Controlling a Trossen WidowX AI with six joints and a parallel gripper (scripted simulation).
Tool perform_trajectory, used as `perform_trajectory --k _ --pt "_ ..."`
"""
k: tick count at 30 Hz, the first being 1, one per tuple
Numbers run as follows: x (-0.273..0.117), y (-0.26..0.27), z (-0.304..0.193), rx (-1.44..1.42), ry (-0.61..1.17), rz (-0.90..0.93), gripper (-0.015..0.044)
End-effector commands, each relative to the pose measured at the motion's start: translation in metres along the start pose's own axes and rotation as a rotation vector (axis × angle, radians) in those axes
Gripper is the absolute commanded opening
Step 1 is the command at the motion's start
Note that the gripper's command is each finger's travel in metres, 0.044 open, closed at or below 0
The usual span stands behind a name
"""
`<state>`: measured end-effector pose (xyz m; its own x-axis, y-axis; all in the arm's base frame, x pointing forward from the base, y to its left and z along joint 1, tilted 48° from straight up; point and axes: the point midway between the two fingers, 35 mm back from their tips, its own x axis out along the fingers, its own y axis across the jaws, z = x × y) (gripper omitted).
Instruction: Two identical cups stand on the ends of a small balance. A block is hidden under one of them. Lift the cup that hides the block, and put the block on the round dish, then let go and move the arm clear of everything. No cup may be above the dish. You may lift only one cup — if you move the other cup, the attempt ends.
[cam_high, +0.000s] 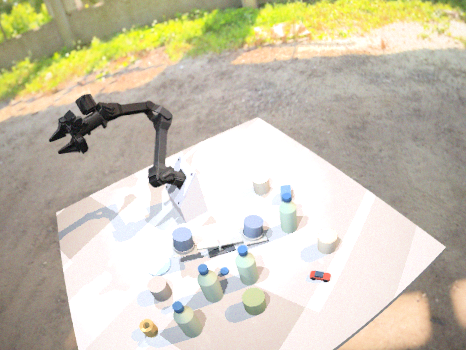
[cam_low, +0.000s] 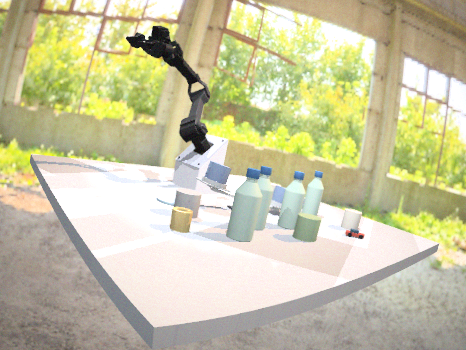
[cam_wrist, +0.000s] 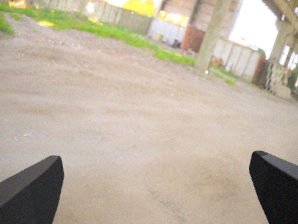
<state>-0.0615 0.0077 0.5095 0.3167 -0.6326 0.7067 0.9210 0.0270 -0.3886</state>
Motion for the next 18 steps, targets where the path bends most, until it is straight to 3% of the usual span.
perform_trajectory --k 1,18 --pt "0.001 0.001 -0.001 0.004 0.002 0.004 0.0426" --pt "0.063 0.105 -0.065 0.336 0.264 0.361 0.0440"
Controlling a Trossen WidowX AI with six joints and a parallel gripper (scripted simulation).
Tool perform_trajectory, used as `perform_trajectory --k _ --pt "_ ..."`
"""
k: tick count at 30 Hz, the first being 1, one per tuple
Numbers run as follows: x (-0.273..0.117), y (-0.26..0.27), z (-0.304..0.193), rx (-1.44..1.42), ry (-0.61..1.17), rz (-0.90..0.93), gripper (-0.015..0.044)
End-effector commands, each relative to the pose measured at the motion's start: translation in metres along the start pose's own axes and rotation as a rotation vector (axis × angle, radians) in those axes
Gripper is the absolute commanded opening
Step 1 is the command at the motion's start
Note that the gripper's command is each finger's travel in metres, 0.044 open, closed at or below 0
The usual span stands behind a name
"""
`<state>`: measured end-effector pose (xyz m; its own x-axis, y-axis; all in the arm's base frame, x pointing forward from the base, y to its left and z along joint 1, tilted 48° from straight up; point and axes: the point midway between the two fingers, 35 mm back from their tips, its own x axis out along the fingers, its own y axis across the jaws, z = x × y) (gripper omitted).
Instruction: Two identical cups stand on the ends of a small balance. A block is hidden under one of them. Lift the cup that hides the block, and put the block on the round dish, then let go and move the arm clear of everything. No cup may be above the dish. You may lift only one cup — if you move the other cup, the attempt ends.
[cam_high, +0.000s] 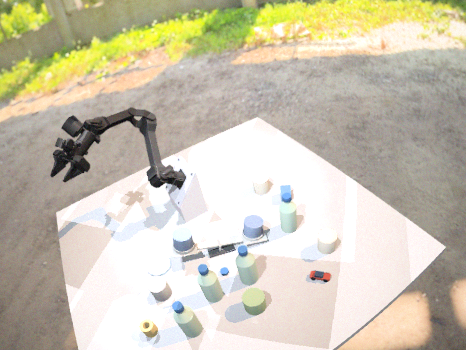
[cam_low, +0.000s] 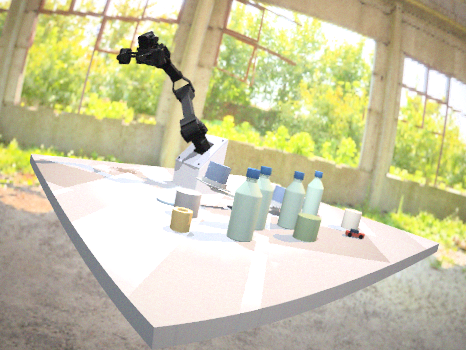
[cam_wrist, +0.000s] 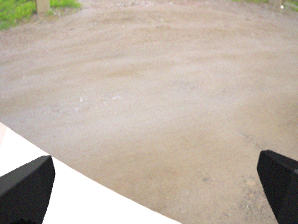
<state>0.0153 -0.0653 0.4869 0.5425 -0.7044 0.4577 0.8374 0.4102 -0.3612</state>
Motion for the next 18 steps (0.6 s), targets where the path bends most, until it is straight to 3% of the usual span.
perform_trajectory --k 1,18 --pt "0.023 0.025 -0.021 0.081 0.087 0.093 0.0440" --pt "0.061 0.161 -0.092 0.285 0.474 0.448 0.0440"
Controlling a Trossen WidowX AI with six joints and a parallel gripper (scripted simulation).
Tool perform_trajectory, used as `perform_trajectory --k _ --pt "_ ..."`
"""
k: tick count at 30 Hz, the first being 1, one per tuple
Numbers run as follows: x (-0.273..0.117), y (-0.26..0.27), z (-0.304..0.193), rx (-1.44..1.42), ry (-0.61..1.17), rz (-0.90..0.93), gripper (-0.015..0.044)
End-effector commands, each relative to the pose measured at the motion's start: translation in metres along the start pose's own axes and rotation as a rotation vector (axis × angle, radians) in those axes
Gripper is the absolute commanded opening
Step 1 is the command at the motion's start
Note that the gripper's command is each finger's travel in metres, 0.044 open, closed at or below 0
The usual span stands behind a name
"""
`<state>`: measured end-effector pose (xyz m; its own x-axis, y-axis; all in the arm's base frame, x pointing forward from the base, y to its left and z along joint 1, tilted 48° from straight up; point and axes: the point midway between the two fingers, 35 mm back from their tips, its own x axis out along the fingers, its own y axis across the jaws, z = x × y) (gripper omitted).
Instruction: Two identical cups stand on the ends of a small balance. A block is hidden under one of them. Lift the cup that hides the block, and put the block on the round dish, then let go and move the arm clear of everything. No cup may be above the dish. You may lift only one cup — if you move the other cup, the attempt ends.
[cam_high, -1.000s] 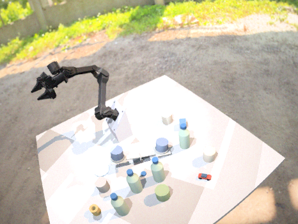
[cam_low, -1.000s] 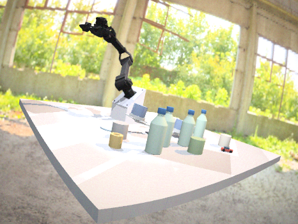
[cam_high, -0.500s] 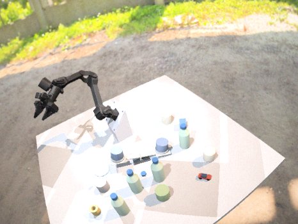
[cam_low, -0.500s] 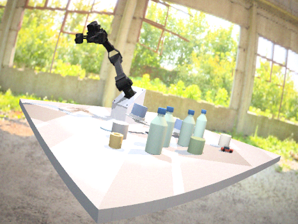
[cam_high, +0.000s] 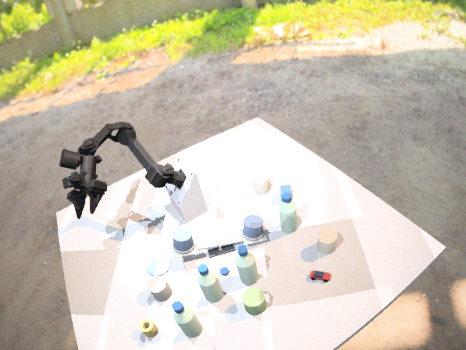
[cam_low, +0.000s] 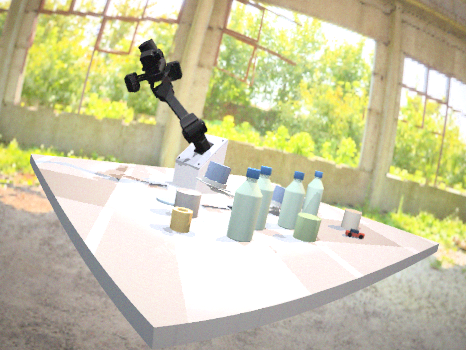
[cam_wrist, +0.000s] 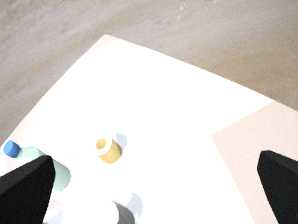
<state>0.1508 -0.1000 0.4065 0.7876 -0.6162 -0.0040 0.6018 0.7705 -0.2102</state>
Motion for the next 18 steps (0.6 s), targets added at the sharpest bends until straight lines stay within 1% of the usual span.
perform_trajectory --k 1,6,10,18 --pt "0.023 0.032 -0.025 0.039 0.124 0.074 0.0440" --pt "0.039 0.071 -0.056 0.066 0.264 0.145 0.0440" --pt "0.045 0.107 -0.084 0.068 0.385 0.189 0.0440" --pt "0.036 0.172 -0.143 0.012 0.594 0.229 0.0440"
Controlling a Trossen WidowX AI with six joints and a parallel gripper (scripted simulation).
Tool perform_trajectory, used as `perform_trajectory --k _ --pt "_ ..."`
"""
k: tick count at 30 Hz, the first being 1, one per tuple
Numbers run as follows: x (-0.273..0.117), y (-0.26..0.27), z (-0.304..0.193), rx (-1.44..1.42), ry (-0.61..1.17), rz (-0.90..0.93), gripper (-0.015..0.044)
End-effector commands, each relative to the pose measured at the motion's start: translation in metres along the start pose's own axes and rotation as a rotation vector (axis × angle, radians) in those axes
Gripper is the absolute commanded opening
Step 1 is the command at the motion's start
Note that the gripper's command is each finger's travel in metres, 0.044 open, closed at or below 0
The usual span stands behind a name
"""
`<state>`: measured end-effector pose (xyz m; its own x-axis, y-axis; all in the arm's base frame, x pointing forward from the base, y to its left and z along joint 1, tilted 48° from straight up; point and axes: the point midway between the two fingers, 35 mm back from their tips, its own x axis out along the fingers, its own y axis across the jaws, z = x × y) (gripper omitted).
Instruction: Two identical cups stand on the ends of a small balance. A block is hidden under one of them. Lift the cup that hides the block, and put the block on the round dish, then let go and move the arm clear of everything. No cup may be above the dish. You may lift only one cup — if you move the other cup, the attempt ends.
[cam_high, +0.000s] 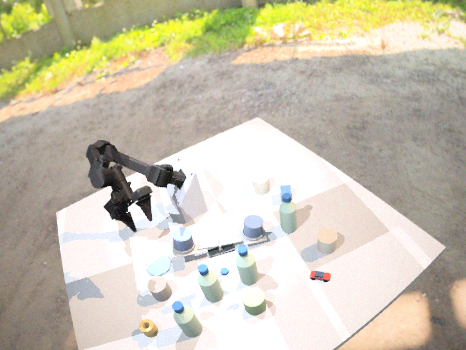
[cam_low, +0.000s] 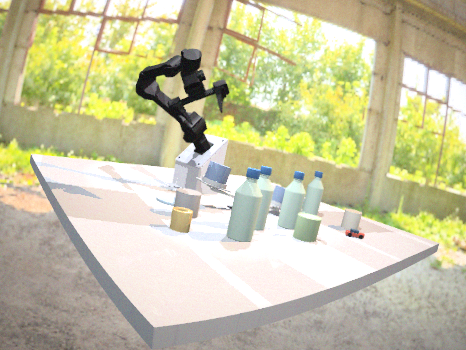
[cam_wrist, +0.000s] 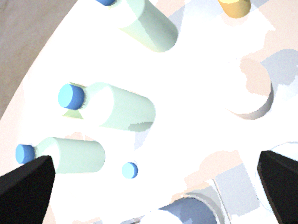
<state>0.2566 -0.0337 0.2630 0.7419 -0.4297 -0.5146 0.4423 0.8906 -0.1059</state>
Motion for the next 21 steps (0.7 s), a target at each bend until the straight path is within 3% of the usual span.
perform_trajectory --k 1,11,21 --pt "0.015 0.031 -0.035 -0.035 0.114 -0.006 0.0440" --pt "0.022 0.083 -0.115 -0.172 0.256 -0.080 0.0440" --pt "0.010 0.105 -0.184 -0.356 0.225 -0.180 0.0440"
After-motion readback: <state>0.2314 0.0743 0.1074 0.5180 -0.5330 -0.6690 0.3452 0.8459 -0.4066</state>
